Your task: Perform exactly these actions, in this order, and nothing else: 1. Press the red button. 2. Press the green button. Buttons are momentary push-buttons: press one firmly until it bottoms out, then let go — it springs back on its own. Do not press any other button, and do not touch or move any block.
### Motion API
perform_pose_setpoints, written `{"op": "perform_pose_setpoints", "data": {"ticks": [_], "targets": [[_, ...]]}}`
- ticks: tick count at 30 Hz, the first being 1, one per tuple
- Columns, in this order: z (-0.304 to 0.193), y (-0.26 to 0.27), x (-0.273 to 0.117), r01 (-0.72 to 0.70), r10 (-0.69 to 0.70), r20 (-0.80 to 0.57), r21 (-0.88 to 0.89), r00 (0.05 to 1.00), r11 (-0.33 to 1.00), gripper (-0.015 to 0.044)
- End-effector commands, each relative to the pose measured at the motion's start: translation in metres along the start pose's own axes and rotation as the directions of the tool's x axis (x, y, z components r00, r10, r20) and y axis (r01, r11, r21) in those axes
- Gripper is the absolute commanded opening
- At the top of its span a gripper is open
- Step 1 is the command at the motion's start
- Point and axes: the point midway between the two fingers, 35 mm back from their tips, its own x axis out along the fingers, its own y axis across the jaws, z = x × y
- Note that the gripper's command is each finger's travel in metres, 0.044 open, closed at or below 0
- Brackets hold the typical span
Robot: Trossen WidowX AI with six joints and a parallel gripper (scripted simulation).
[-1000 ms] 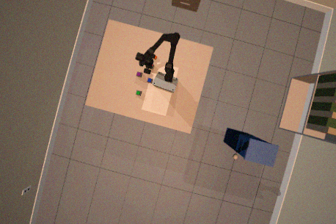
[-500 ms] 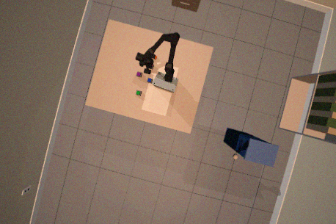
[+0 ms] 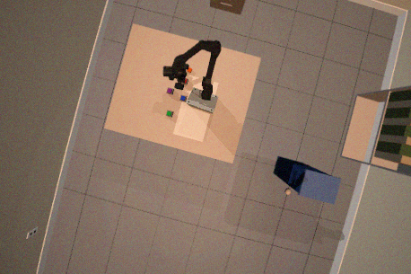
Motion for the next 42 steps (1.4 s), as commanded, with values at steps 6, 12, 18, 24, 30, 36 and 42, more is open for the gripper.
{"op": "perform_pose_setpoints", "data": {"ticks": [6,12,18,24,30,36,42], "targets": [[0.002,-0.001,-0.032,-0.005,0.004,0.017,0.018,1.000,1.000,0.0020],[0.040,0.054,-0.047,-0.031,0.030,0.027,0.013,0.999,0.999,0.0020],[0.066,0.132,-0.056,-0.044,0.044,0.028,0.011,0.999,0.999,0.0020],[0.069,0.219,-0.052,-0.039,0.038,0.025,0.015,0.999,0.999,0.0020],[0.055,0.284,-0.039,-0.022,0.022,0.023,0.022,1.000,0.999,0.0020],[0.056,0.285,-0.025,-0.022,0.022,0.023,0.023,0.999,0.999,0.0020],[0.057,0.285,0.023,-0.020,0.019,0.023,0.023,1.000,1.000,0.0020]]}}
